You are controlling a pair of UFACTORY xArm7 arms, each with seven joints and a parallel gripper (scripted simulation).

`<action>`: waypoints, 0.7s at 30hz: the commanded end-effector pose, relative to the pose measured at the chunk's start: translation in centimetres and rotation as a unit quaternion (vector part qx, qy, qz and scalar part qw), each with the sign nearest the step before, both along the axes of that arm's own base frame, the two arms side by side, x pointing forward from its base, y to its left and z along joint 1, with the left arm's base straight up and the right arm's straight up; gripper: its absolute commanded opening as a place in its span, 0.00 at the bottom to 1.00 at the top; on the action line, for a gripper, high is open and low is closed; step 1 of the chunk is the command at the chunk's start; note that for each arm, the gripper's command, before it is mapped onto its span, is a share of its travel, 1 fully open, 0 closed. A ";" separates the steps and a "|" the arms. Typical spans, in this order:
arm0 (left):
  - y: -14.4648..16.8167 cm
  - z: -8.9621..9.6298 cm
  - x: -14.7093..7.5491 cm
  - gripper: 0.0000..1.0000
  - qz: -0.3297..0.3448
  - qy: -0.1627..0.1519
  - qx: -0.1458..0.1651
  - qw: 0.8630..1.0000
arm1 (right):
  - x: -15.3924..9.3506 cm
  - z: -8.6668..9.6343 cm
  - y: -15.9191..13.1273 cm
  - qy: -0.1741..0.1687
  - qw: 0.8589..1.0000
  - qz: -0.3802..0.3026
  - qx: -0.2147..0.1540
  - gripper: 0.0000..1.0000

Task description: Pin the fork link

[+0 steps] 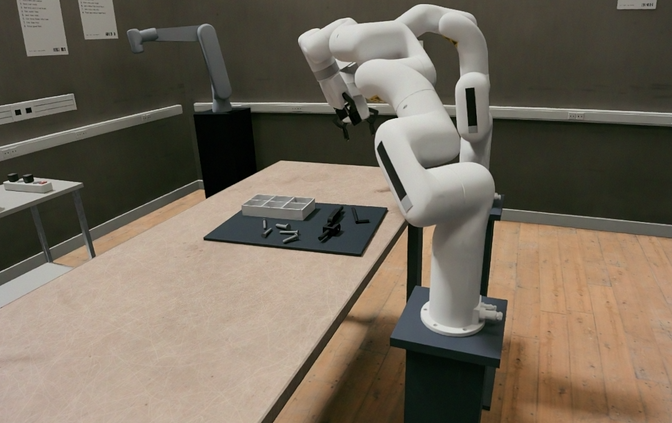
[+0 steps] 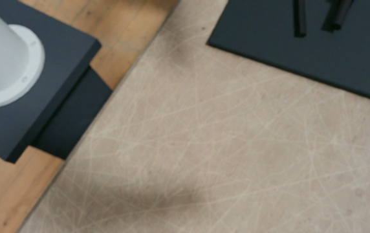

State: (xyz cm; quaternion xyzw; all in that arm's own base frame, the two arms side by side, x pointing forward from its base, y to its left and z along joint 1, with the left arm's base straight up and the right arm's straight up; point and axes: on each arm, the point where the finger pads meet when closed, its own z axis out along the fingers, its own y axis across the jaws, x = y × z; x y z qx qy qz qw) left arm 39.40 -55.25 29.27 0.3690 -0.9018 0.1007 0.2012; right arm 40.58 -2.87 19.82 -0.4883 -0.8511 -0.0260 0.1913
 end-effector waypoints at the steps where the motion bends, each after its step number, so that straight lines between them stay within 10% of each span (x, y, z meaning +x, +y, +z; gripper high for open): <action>1: 0.0 0.3 0.0 1.00 0.000 -0.002 -0.002 1.000 | 0.1 0.1 0.0 -0.002 1.000 0.000 0.000 1.00; 21: 0.1 0.3 0.1 1.00 0.002 -0.002 -0.001 1.000 | 0.2 0.0 0.2 -0.005 1.000 0.010 0.001 1.00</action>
